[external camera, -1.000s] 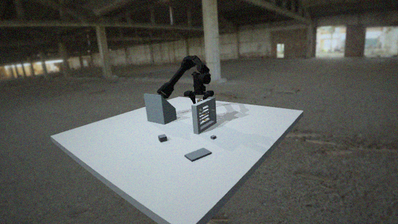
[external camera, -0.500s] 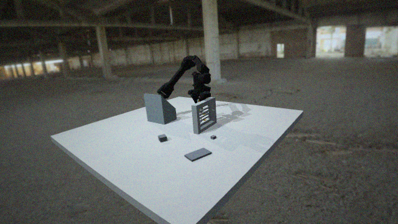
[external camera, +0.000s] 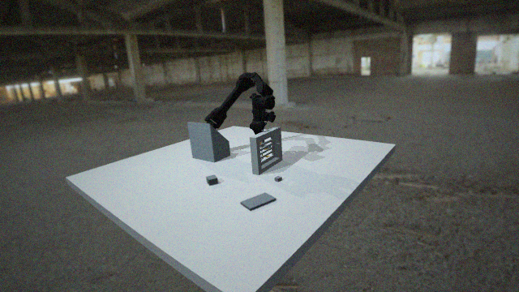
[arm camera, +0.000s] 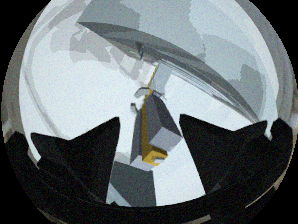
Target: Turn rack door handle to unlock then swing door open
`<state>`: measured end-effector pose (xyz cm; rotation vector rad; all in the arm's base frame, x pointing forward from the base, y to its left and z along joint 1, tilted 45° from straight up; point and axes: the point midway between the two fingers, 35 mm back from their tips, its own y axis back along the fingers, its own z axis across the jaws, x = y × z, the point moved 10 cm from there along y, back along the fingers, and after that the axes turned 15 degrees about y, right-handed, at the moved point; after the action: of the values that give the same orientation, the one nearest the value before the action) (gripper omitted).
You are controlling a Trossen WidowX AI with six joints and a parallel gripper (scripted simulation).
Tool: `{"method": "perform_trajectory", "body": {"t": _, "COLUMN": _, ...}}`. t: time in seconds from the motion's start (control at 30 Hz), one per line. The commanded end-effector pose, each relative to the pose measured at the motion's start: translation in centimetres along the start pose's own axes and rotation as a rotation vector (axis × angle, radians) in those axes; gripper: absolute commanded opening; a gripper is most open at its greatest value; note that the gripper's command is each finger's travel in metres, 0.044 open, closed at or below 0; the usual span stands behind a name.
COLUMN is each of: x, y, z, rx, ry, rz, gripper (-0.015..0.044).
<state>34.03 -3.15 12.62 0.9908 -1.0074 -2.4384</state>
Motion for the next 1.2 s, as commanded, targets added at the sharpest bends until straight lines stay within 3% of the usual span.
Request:
{"method": "perform_trajectory", "body": {"t": 0.0, "x": -0.02, "y": -0.01, "z": -0.03, "rx": 0.001, "ry": -0.166, "rz": -0.001, "gripper": 0.0281}}
{"method": "perform_trajectory", "body": {"t": 1.17, "x": -0.09, "y": -0.02, "z": 0.0, "rx": -0.001, "ry": -1.897, "rz": -0.002, "gripper": 0.0281}}
